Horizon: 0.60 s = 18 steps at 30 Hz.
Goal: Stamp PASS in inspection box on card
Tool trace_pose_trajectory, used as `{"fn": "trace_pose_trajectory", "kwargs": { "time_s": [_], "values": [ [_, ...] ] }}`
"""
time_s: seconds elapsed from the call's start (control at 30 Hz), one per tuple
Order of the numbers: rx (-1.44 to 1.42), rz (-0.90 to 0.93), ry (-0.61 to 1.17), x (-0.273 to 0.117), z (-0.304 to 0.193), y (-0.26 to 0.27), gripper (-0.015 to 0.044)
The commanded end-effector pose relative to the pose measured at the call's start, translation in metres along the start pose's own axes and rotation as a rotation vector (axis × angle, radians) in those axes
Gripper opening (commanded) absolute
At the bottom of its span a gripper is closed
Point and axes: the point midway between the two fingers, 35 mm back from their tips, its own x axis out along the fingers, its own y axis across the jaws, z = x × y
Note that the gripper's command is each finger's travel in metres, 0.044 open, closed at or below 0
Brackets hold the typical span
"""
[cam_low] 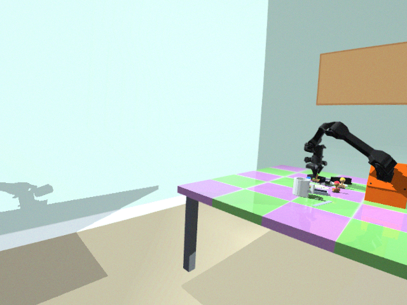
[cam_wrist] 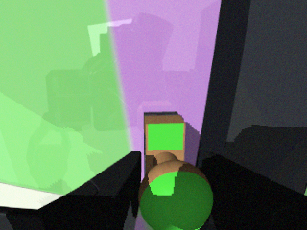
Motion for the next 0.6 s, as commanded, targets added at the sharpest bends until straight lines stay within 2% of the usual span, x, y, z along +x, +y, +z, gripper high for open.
{"fn": "trace_pose_trajectory", "kwargs": {
  "time_s": [0.0, 0.2, 0.33, 0.5, 0.57],
  "values": [
    [0.001, 0.000, -0.002, -0.001, 0.000, -0.001, 0.0105],
    [0.001, 0.000, -0.002, -0.001, 0.000, -0.001, 0.0254],
    [0.002, -0.001, -0.002, -0.011, 0.002, -0.002, 0.0254],
    [0.006, -0.002, -0.005, -0.094, 0.006, -0.010, 0.0254],
    [0.007, 0.000, -0.005, -0.116, 0.004, -0.012, 0.0254]
  ]
}}
